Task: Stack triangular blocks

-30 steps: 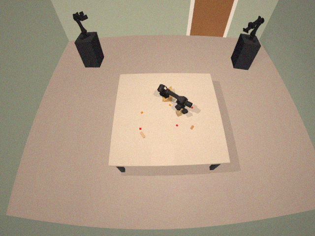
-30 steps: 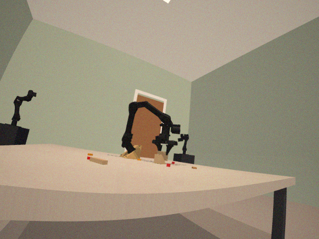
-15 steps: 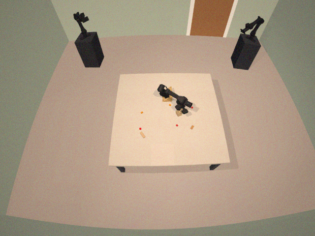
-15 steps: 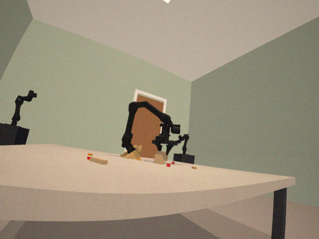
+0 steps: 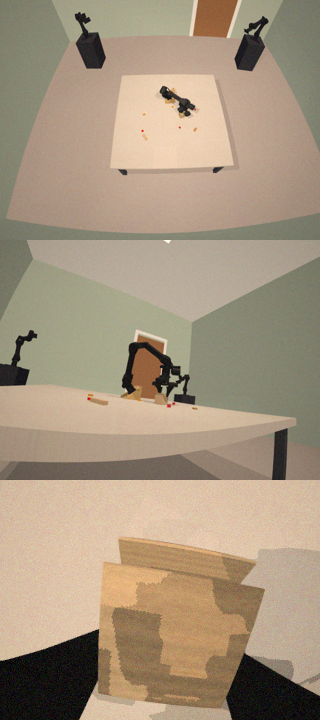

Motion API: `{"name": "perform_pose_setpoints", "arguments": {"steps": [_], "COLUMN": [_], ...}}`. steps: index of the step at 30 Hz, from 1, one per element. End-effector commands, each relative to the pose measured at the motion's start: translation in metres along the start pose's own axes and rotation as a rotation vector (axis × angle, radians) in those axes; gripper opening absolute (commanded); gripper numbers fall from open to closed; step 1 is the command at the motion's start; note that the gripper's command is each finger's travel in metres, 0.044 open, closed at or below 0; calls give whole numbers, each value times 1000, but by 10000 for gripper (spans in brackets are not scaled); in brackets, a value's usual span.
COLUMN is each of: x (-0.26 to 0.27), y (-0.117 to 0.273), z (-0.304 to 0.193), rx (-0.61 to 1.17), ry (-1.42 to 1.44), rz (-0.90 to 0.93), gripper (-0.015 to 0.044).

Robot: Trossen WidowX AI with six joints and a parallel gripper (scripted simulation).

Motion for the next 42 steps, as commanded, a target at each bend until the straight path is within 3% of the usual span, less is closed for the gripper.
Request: {"name": "perform_pose_setpoints", "arguments": {"steps": [1, 42], "x": [0, -1], "y": [-2, -14], "z": [2, 7], "rx": [-5, -6], "ry": [5, 5], "rz": [3, 2], "gripper": [0, 0]}}
Point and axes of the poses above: the point midway between the two fingers, 35 mm back from their tips, its own y axis back along the fingers, its own x axis across the jaws, z = x × y, the point moved 7 cm from there along y, back along the fingers, and after that the axes turned 7 degrees about y, right-handed, at the moved point
